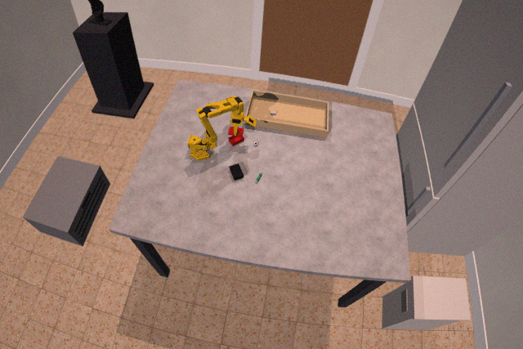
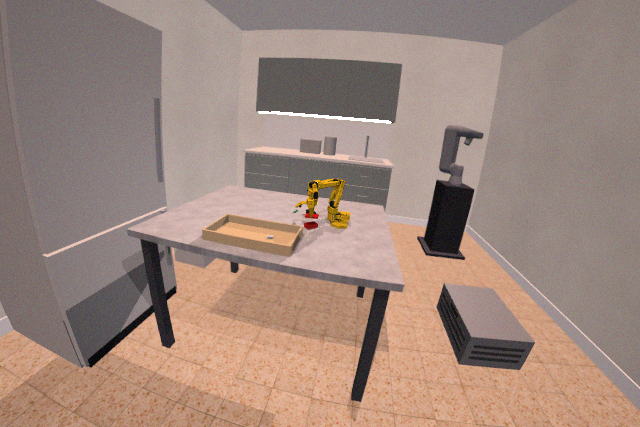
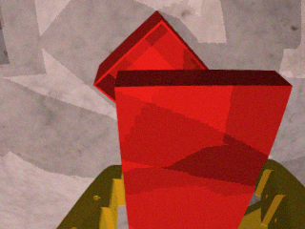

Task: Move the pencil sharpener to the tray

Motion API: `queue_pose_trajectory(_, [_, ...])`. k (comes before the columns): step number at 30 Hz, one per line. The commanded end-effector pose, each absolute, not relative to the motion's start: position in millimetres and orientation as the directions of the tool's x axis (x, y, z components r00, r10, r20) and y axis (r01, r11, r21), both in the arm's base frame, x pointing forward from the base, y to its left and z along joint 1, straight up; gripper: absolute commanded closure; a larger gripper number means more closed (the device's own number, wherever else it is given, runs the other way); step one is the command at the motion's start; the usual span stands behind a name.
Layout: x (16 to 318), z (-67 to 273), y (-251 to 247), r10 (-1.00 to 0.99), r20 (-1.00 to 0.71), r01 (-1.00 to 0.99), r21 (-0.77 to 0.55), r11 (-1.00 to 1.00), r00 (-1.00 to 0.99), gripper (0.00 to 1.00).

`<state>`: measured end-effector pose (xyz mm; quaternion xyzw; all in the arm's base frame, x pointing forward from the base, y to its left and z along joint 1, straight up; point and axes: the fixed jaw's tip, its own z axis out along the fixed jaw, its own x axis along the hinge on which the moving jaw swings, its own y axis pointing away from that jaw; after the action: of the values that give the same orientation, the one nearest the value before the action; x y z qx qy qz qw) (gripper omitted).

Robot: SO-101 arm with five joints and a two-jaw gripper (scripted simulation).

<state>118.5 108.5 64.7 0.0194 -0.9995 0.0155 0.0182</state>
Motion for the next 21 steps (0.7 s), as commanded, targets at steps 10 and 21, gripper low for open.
queue_pose_trajectory(10, [118.6, 70.1, 112.0, -0.115, 0.0, -0.115, 0.0, 0.993, -0.993, 0.76])
queue_pose_trajectory(21, [118.6, 70.1, 112.0, -0.115, 0.0, -0.115, 0.0, 0.993, -0.993, 0.76])
